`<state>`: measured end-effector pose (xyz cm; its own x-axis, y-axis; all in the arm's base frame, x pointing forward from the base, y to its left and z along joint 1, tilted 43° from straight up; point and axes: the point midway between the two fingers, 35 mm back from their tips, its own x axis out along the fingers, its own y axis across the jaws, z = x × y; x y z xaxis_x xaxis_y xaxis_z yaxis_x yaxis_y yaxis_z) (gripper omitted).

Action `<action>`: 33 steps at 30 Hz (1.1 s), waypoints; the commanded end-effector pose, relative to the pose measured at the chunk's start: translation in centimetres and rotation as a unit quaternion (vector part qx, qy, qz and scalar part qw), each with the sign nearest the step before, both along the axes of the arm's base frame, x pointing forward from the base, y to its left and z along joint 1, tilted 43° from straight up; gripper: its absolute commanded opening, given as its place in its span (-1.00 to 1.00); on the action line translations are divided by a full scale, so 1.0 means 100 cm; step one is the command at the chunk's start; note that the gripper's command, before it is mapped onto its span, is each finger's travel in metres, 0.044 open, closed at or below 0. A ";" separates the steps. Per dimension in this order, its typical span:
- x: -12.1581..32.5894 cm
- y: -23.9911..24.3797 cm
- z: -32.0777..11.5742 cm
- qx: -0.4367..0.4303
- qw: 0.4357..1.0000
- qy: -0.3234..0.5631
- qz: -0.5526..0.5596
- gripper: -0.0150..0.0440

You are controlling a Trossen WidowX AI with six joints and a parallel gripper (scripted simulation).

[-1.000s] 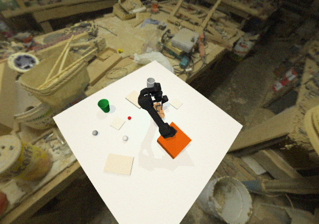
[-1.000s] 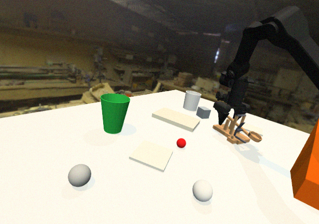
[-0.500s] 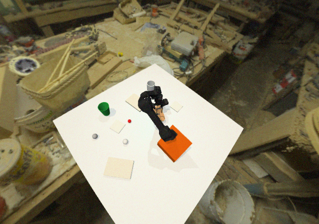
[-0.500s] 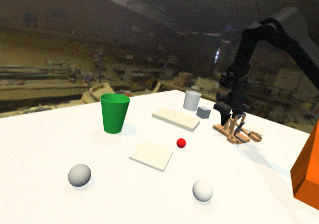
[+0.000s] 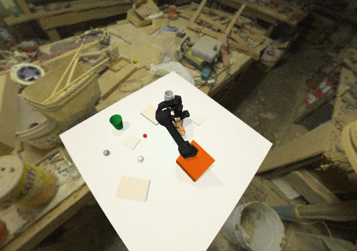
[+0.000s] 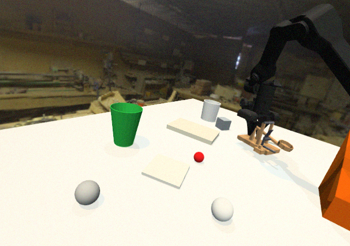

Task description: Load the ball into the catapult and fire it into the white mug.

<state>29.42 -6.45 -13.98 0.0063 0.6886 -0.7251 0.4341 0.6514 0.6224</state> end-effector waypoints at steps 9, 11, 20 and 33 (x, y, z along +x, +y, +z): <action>0.008 -0.019 0.014 -0.011 1.000 -0.018 -0.007 -0.49; 0.008 -0.017 0.012 -0.011 1.000 -0.018 -0.007 -0.49; 0.008 -0.007 0.001 -0.010 1.000 -0.016 -0.008 -0.49; 0.008 0.008 -0.015 -0.008 1.000 -0.015 -0.009 -0.49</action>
